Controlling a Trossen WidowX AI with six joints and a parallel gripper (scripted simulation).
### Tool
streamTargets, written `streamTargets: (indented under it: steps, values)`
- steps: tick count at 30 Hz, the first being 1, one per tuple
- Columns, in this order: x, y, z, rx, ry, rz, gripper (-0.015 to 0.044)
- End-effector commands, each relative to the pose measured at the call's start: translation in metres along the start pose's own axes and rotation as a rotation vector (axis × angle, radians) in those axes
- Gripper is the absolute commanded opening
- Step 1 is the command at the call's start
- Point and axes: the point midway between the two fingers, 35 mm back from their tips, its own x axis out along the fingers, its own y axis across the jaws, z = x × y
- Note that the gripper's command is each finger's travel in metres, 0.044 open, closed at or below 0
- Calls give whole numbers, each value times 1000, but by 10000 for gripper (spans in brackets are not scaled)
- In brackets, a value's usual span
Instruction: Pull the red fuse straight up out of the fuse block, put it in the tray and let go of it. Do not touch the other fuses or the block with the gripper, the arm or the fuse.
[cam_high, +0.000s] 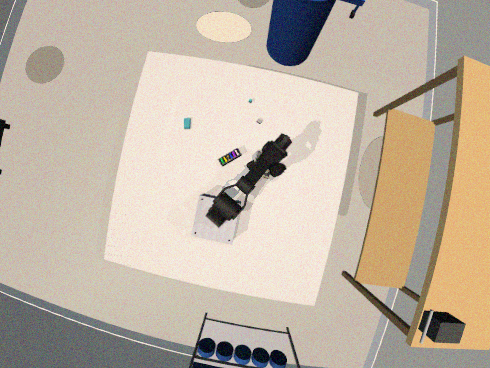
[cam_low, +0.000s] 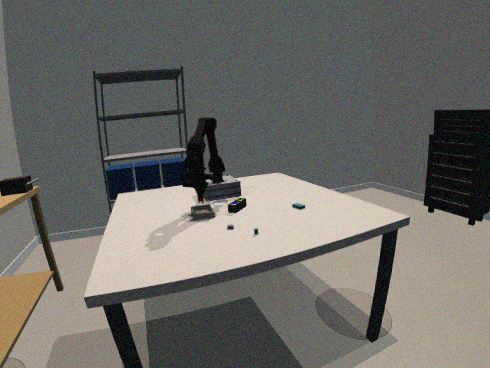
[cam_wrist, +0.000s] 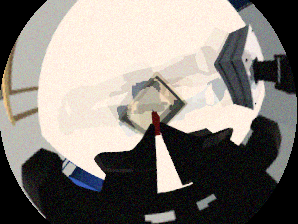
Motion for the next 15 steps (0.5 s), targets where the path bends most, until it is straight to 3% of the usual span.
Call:
streamTargets:
  steps: [1,15]
  values:
    - [12,-3,1,-6,-3,-18,0]
    - [33,-4,1,-6,-3,-18,0]
